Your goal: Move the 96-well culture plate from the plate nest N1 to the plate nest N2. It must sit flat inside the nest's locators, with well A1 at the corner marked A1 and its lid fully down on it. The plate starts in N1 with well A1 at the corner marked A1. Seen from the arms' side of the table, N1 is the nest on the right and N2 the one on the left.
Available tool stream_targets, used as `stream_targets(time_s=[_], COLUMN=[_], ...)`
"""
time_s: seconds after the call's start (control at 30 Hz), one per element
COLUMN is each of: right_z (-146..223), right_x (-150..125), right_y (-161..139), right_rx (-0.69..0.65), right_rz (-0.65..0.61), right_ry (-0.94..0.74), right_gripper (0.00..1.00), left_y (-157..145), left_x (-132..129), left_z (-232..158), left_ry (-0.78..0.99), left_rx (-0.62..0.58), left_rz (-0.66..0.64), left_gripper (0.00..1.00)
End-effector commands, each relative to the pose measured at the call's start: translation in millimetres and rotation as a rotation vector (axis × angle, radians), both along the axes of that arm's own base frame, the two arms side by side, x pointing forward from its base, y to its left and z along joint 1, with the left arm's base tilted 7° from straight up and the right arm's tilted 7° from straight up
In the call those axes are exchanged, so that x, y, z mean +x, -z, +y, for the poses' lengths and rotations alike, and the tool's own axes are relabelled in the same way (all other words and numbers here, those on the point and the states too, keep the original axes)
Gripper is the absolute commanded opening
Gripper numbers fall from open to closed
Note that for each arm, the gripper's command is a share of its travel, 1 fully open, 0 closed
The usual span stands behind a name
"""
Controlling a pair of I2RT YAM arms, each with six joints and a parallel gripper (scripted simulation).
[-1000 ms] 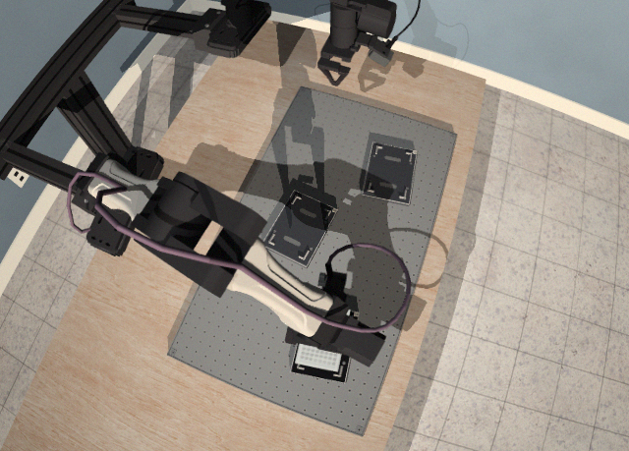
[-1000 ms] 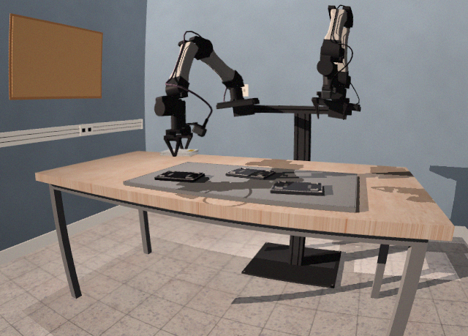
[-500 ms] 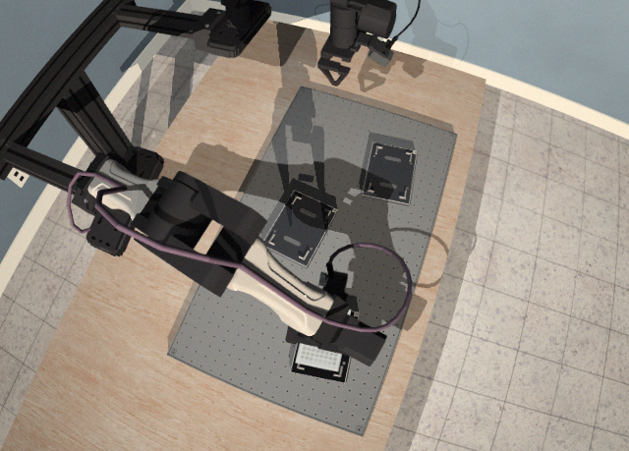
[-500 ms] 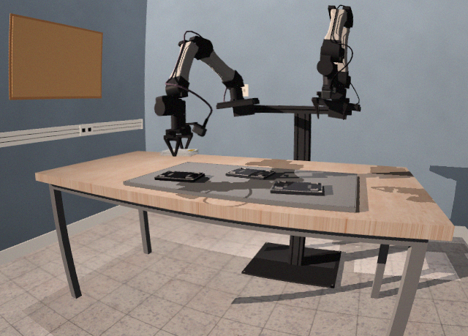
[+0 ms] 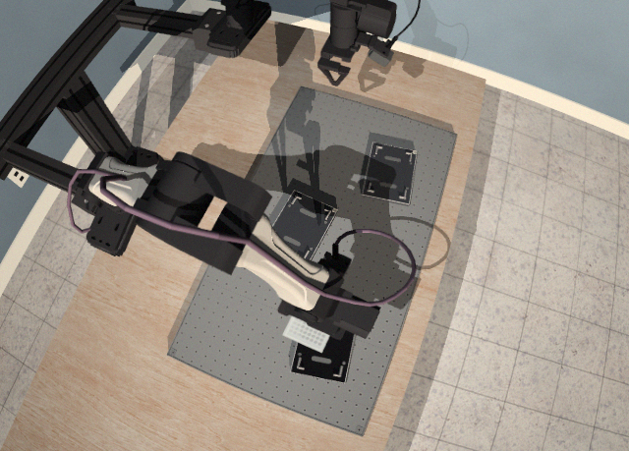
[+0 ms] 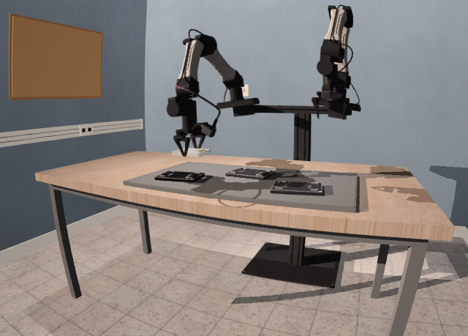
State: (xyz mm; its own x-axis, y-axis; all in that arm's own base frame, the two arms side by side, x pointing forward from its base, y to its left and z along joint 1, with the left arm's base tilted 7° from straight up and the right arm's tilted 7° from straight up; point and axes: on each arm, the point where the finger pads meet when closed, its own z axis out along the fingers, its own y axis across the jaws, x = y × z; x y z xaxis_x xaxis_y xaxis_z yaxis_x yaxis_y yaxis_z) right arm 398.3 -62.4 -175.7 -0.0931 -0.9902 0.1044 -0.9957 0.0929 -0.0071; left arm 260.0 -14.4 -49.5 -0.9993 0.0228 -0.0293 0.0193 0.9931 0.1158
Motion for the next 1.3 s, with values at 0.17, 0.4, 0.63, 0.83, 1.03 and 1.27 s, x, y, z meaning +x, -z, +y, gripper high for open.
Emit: stream_targets(time_s=[0.17, 0.4, 0.63, 0.83, 1.03, 1.27], right_z=[25.2, 39.5, 59.7, 71.2, 88.8, 108.6], right_x=[7.7, -1.1, -13.4, -20.4, -31.0, -43.3], right_y=[-15.4, -12.9, -9.6, -7.7, -4.8, -1.7], right_rx=[-0.016, -0.014, -0.012, -0.011, -0.007, -0.007], right_rz=[-0.089, -0.089, -0.088, -0.088, -0.088, -0.088], right_ry=[0.037, 0.037, 0.037, 0.037, 0.037, 0.037], right_gripper=[0.00, 0.00, 0.00, 0.00, 0.00, 0.00], left_y=[-2.6, -2.6, -2.6, -2.6, -2.6, -2.6], left_x=[5.8, 5.8, 5.8, 5.8, 5.8, 5.8], left_z=[-2.5, -2.5, -2.5, -2.5, -2.5, -2.5], left_ry=[0.011, 0.011, 0.011, 0.011, 0.011, 0.011], left_rx=[-0.004, -0.004, -0.004, -0.004, -0.004, -0.004], left_rz=[-0.017, -0.017, -0.017, -0.017, -0.017, -0.017], left_gripper=[1.00, 1.00, 1.00, 1.00, 1.00, 1.00])
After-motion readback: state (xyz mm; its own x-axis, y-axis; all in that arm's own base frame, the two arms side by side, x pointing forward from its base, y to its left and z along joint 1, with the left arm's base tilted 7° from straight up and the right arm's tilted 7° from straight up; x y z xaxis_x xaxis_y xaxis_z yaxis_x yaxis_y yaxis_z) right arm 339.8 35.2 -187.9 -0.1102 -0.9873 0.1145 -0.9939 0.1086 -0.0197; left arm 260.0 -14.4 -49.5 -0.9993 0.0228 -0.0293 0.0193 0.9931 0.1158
